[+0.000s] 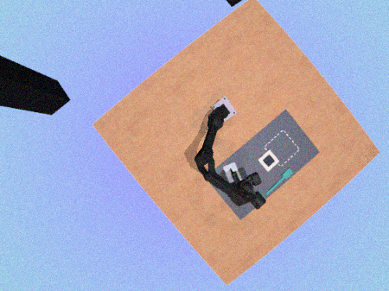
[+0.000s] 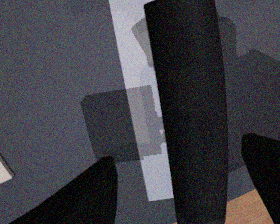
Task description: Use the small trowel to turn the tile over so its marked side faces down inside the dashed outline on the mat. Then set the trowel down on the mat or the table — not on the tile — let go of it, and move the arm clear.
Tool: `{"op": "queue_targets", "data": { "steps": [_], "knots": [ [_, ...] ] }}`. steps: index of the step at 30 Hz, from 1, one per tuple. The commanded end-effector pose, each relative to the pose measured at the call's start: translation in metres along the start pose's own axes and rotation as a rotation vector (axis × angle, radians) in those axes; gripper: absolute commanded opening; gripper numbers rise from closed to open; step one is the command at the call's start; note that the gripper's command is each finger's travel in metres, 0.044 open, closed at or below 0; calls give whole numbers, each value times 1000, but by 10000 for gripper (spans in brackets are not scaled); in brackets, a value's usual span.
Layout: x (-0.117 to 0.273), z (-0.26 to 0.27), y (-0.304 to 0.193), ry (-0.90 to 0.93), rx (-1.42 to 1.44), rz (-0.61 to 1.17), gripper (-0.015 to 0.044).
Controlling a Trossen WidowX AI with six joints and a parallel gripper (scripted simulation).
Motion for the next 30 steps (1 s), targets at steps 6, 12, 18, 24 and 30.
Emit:
{"op": "queue_targets", "data": {
  "steps": [6,12,18,24,30],
  "knots": [
    [-15,0,-1,-1,4,3,270],
    [-25,0,-1,-2,3,3,270],
    [-27,0,-1,-2,3,3,250],
    [-27,0,-1,-2,3,3,210],
    [-27,0,-1,-2,3,3,170]
  ]
}}
Point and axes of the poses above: the point midway between the two fingers, 35 mm back from their tips, its own x axis back along the fingers, its own z axis across the jaws, y = z × x, the point moved 5 cm from there along x, back along the fingers, and after that the axes turned 6 degrees about x, right-handed, at the moved point
